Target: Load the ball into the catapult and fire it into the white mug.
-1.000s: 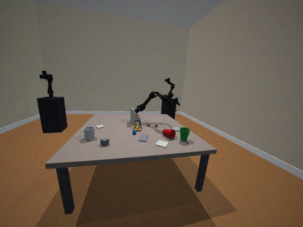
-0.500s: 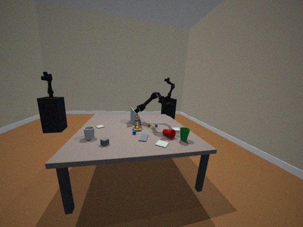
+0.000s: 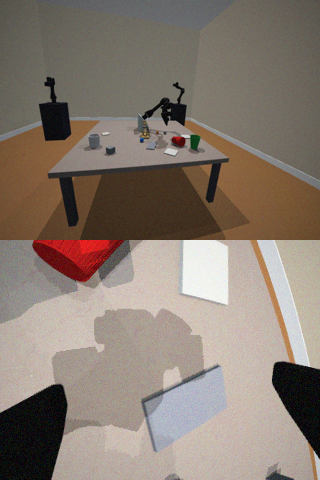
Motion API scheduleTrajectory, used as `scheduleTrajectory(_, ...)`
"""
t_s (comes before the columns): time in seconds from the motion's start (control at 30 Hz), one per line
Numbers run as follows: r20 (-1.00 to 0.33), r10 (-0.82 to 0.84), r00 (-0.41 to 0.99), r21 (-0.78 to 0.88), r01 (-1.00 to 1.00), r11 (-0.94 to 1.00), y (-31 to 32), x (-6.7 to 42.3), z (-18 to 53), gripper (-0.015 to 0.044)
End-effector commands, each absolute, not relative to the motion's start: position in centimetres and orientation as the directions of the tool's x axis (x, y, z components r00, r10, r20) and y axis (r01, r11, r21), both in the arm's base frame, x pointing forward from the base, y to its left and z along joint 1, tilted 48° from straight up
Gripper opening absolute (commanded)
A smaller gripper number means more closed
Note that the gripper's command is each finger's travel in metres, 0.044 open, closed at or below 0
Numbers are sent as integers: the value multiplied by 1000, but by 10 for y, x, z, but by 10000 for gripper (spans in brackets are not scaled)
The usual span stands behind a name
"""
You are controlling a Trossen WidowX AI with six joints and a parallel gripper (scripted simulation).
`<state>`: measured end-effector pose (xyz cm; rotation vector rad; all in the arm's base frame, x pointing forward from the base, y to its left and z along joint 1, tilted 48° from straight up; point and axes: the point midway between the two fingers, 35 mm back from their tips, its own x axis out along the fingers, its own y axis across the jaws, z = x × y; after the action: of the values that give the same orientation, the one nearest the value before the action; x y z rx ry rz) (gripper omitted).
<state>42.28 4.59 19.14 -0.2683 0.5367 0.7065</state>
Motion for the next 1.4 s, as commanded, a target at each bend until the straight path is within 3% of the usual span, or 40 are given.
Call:
scheduleTrajectory(0.0,-623,534,572,57,-647,760,27,415,158,440)
scheduleTrajectory(0.57,-764,578,288,469,-368,803,-29,355,60,440)
scheduleTrajectory(1.1,-678,732,68,735,45,676,-52,280,16,440)
scheduleTrajectory(1.3,-670,740,61,743,63,667,-52,276,16,440)
scheduleTrajectory(1.37,-670,740,61,743,63,667,-52,276,16,387)
